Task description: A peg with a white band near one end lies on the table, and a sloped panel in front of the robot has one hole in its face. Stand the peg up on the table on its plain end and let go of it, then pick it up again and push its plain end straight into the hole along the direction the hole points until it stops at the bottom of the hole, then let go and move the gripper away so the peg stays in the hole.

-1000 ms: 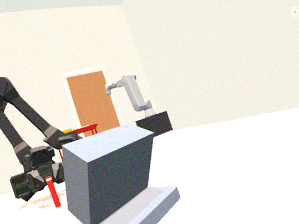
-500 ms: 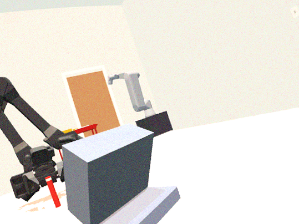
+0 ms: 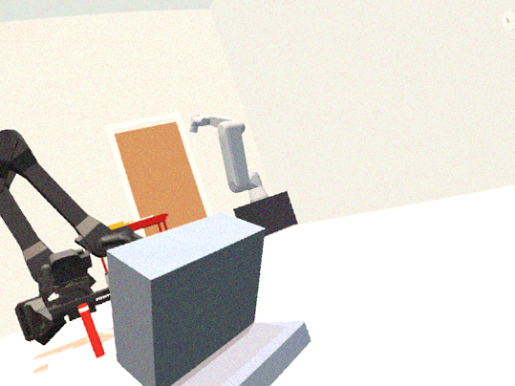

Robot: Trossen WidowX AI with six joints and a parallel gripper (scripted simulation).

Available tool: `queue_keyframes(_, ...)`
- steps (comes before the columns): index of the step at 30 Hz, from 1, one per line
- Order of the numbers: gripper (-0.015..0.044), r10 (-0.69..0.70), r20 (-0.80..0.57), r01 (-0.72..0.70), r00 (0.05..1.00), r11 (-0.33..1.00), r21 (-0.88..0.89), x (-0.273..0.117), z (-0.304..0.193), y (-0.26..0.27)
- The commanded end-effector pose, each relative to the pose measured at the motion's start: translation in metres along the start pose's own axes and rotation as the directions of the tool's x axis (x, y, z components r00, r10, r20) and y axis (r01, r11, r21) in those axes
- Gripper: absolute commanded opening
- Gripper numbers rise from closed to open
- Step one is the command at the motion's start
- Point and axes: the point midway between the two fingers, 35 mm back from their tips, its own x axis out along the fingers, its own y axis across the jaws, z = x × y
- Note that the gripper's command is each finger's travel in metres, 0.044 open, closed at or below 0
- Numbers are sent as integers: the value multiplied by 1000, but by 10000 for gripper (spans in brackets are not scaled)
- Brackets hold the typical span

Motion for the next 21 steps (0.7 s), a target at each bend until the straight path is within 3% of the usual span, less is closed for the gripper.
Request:
queue_keyframes(1,440,6,-3,-6,1000,1000,-16,0,12,-11)
queue_keyframes(11,440,17,-7,-17,1000,1000,-22,-2,75,-31)
queue_keyframes(21,440,6,0,-6,1000,1000,-21,-9,143,-13)
